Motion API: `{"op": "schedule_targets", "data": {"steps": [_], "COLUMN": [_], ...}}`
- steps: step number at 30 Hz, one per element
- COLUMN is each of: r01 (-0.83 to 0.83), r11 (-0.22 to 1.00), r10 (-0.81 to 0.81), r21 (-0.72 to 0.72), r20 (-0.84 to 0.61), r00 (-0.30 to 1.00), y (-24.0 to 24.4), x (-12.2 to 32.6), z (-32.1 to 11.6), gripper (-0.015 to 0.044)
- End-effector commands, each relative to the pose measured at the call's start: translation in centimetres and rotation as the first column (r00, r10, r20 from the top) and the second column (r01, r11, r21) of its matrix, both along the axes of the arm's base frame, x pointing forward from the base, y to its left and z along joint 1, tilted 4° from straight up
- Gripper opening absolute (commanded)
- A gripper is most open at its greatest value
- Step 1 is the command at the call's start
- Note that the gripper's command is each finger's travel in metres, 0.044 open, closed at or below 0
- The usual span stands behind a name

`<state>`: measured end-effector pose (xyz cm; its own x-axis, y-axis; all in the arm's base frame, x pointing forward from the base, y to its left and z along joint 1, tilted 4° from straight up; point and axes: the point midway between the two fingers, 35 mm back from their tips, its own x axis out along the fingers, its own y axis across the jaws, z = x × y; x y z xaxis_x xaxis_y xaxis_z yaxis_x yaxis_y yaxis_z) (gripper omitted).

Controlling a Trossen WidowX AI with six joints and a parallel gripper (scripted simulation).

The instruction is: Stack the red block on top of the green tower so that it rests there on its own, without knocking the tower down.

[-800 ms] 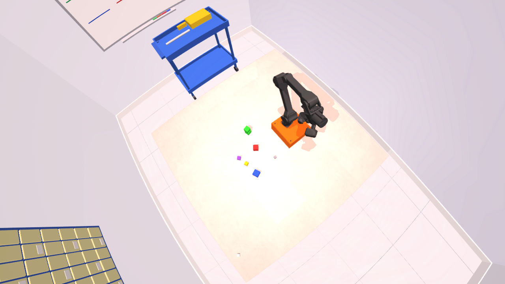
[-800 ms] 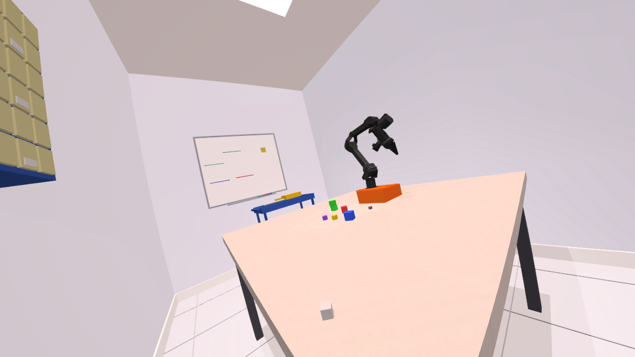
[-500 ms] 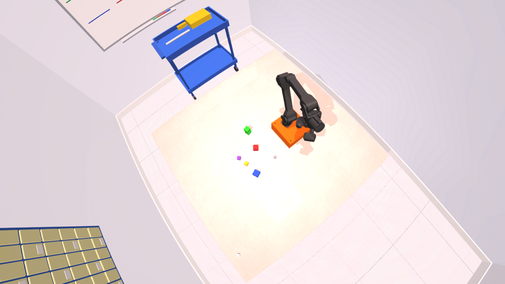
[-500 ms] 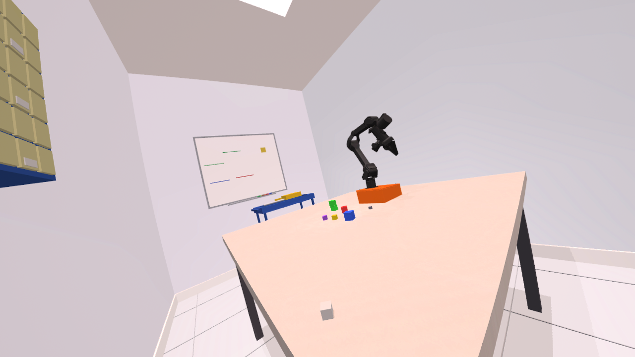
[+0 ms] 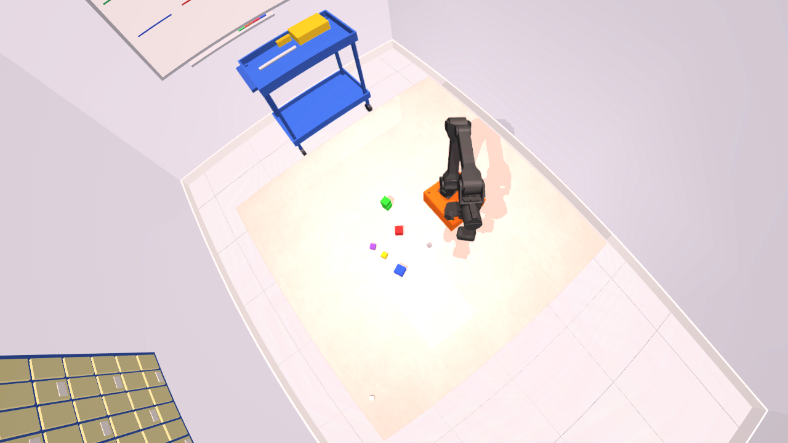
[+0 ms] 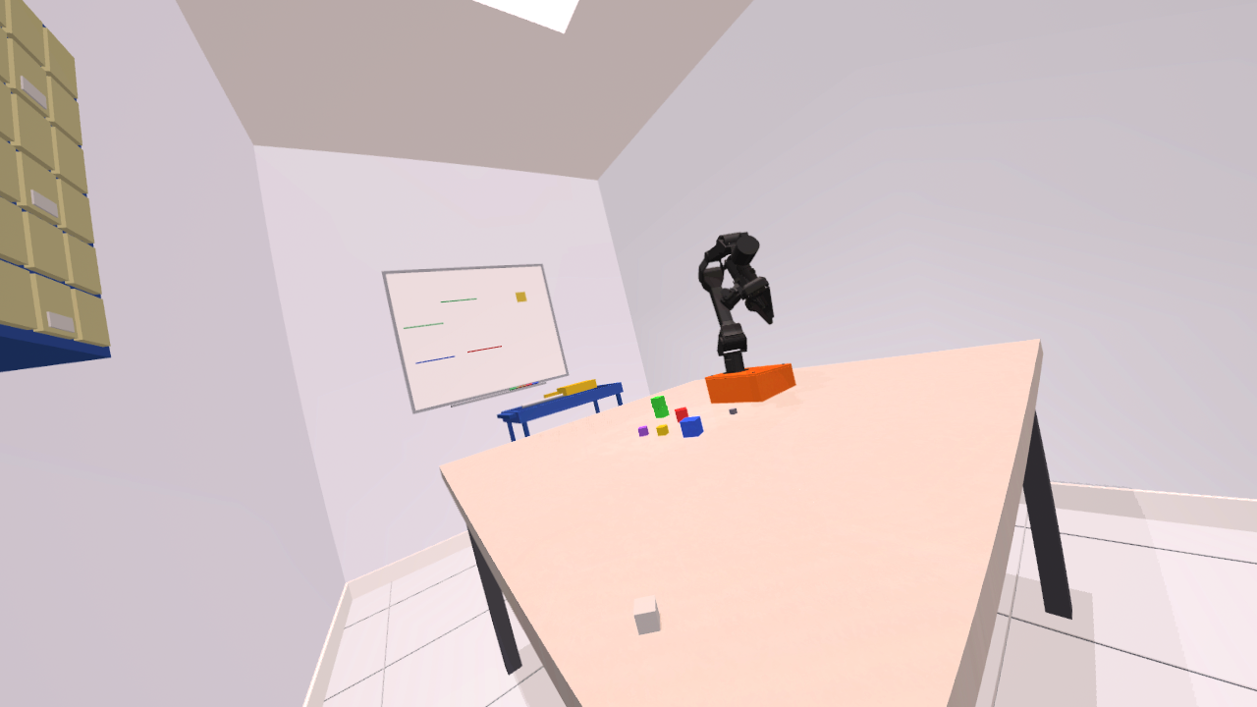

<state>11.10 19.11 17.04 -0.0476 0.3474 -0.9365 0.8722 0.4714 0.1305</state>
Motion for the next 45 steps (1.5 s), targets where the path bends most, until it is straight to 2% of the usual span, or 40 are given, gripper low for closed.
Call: {"op": "schedule_targets", "data": {"steps": [1, 6, 22, 39, 45], "r01": [0.004, 0.017, -0.098, -0.265, -0.277], "r11": [0.999, 0.996, 0.972, 0.914, 0.91], "r10": [-0.003, -0.012, 0.126, 0.289, 0.299], "r21": [-0.048, -0.093, -0.211, -0.308, -0.31], "r20": [0.022, 0.049, 0.119, 0.032, 0.023], "r00": [1.0, 0.999, 0.985, 0.957, 0.954], "y": [-1.0, -2.7, -10.6, -22.2, -23.1], "x": [2.4, 5.4, 13.1, 16.1, 16.0], "z": [-1.5, -2.9, -7.3, -12.9, -13.0], "gripper": [0.044, 0.044, 0.044, 0.044, 0.044]}}
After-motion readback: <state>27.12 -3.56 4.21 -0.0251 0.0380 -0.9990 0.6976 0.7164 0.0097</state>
